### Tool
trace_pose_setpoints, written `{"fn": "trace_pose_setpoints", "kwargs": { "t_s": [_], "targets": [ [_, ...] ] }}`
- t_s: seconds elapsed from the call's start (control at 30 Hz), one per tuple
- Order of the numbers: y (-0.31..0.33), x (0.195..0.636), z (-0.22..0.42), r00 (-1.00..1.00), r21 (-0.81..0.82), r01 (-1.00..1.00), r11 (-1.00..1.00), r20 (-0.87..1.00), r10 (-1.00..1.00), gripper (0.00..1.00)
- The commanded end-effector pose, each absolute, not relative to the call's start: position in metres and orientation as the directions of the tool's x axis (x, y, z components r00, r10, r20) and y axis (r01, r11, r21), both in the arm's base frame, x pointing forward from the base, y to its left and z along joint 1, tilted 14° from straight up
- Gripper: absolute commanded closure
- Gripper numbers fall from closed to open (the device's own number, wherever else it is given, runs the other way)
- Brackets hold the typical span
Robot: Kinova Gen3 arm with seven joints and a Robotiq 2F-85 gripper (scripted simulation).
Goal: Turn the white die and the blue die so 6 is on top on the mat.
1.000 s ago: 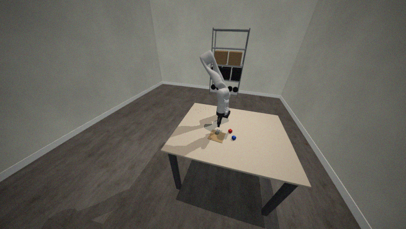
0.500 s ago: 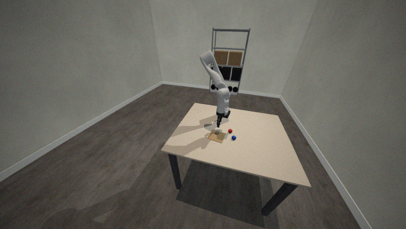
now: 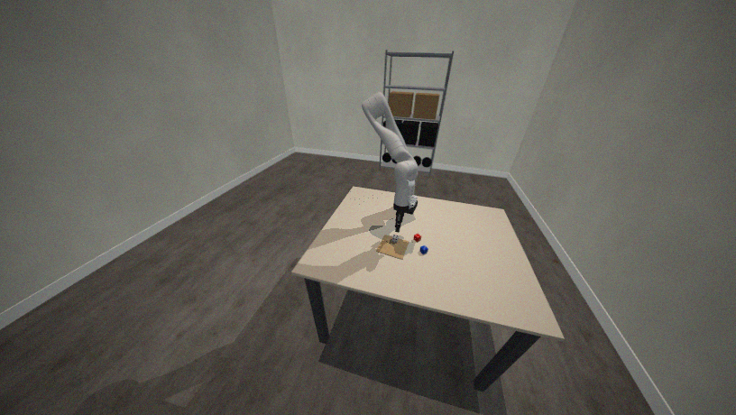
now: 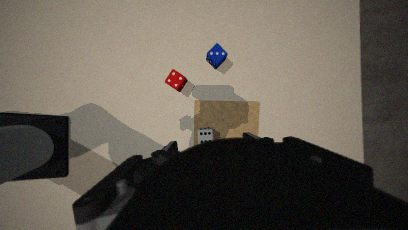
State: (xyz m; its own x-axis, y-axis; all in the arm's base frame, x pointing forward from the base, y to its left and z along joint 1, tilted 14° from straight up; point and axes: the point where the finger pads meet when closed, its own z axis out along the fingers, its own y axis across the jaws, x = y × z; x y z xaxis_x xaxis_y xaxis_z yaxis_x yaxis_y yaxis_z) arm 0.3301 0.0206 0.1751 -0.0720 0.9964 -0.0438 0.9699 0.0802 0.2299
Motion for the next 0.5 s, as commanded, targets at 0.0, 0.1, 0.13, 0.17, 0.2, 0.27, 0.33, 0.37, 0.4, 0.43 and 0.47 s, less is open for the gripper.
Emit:
{"fn": "trace_pose_setpoints", "kwargs": {
  "t_s": [0.0, 0.1, 0.13, 0.17, 0.2, 0.27, 0.33, 0.37, 0.4, 0.43, 0.47],
  "targets": [
    [0.042, 0.337, 0.177, -0.167, 0.228, 0.958, 0.176, -0.056, 0.984, 0.00],
    [0.055, 0.341, 0.177, -0.229, 0.223, 0.945, 0.239, -0.068, 0.971, 0.00],
    [0.055, 0.341, 0.177, -0.229, 0.223, 0.945, 0.239, -0.068, 0.971, 0.00],
    [0.062, 0.343, 0.177, -0.263, 0.221, 0.936, 0.273, -0.075, 0.962, 0.00],
    [0.070, 0.345, 0.177, -0.297, 0.218, 0.926, 0.308, -0.082, 0.951, 0.00],
    [0.086, 0.349, 0.177, -0.365, 0.210, 0.902, 0.378, -0.097, 0.926, 0.00],
    [0.102, 0.352, 0.176, -0.432, 0.202, 0.872, 0.446, -0.113, 0.895, 0.00],
    [0.110, 0.353, 0.176, -0.463, 0.197, 0.856, 0.478, -0.121, 0.878, 0.00],
    [0.118, 0.354, 0.175, -0.492, 0.192, 0.839, 0.509, -0.128, 0.861, 0.00],
    [0.126, 0.354, 0.175, -0.519, 0.187, 0.823, 0.537, -0.136, 0.844, 0.00],
    [0.133, 0.355, 0.174, -0.544, 0.183, 0.806, 0.562, -0.143, 0.827, 0.00]
  ]
}}
